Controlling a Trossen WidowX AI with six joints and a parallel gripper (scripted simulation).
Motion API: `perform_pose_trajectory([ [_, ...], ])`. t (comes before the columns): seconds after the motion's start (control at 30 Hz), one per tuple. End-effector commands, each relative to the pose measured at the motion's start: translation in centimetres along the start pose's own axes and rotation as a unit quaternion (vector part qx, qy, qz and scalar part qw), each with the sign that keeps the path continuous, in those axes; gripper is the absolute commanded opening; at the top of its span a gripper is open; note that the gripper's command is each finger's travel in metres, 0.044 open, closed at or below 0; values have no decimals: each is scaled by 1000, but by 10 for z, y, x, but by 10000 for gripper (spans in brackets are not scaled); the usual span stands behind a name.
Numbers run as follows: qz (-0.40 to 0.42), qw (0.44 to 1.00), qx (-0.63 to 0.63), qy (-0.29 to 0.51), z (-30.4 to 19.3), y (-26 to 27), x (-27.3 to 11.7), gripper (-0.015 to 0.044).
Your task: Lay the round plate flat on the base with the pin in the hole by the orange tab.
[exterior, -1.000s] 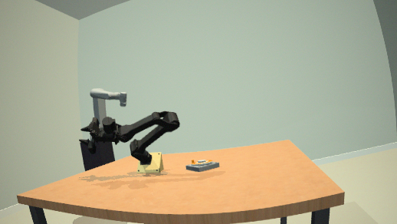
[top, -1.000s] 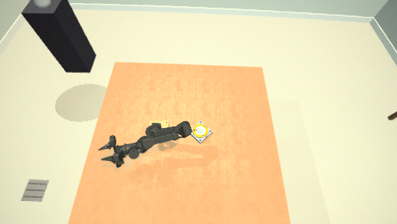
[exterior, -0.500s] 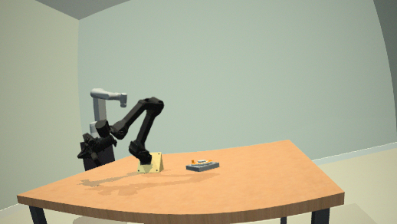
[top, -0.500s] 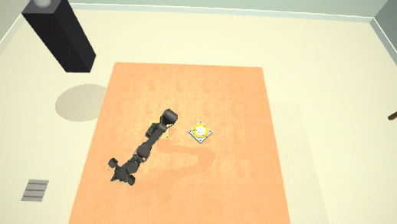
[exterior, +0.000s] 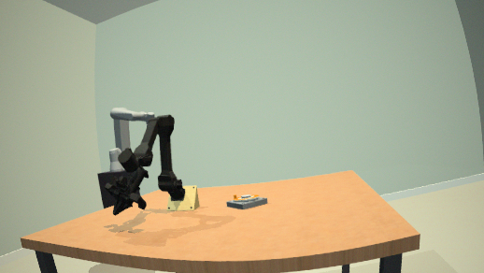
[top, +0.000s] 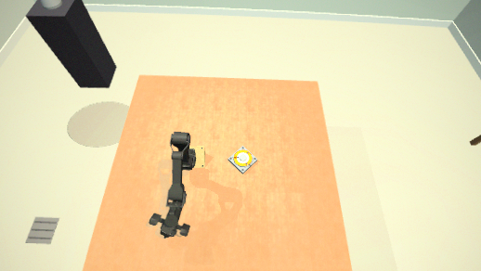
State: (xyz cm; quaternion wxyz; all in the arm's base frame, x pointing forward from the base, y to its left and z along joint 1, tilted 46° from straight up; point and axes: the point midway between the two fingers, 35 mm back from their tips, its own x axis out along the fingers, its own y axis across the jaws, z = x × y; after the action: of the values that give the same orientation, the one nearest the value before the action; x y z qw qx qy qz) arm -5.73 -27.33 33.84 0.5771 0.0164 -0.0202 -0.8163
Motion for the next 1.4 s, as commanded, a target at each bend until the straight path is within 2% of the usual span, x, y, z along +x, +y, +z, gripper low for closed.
perform_pose_trajectory([
  [0.0,68,997,9,24,1,40,-5,0],
  [0.1,138,989,13,52,0,82,-16,0],
  [0.47,285,952,1,114,-12,172,-63,0],
  [0.63,367,913,-50,168,-39,227,-108,0],
  [0.7,377,907,-58,179,-45,234,-115,0],
  [0.87,440,852,-132,252,-90,273,-177,0],
  [1.0,455,823,-184,287,-120,284,-210,0],
  [1.17,458,765,-307,331,-184,286,-274,0],
  [1.23,457,757,-326,334,-192,284,-283,0],
  [1.37,446,709,-435,330,-236,266,-332,0],
])
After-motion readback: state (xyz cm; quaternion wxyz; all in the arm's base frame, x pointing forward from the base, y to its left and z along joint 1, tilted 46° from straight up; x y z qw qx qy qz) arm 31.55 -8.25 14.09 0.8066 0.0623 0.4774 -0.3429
